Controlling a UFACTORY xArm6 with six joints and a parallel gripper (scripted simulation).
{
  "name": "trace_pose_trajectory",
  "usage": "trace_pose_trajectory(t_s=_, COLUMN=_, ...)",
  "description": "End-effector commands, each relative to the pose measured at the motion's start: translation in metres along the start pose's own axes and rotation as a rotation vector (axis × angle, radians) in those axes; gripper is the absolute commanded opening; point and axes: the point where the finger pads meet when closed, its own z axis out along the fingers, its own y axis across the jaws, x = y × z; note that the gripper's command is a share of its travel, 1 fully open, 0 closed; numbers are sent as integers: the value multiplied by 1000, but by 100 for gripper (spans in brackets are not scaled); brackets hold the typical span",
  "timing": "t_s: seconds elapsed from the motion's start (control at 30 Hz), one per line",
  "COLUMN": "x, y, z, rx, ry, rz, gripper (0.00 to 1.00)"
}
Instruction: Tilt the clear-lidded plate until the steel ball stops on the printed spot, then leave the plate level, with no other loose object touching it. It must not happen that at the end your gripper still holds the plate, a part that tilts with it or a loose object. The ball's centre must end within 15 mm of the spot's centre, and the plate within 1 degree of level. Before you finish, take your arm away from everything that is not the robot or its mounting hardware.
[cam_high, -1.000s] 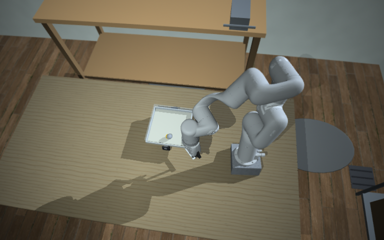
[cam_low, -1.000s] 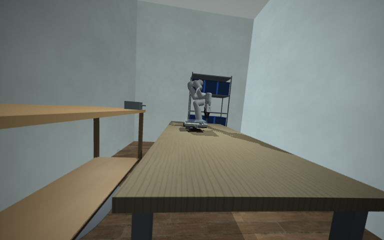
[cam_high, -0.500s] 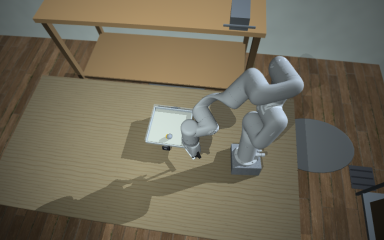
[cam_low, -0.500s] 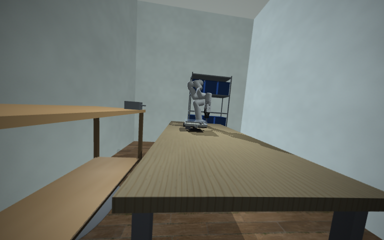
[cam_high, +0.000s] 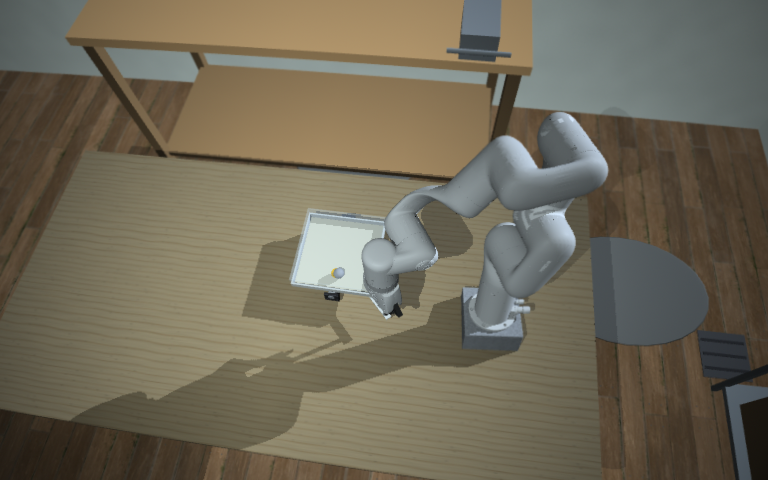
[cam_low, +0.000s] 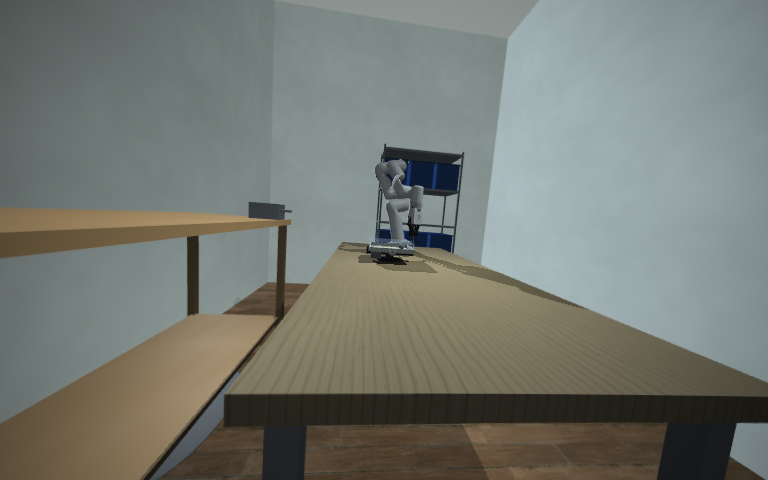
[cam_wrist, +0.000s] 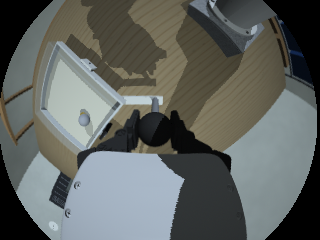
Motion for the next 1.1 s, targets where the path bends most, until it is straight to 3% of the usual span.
trace_pose_trajectory(t_s=0.0, x=0, y=-1, z=-2, rx=1, ry=-3, rz=0, gripper=0)
trace_pose_trajectory(t_s=1.07, x=0, y=-1, z=-2, rx=1, ry=-3, rz=0, gripper=0)
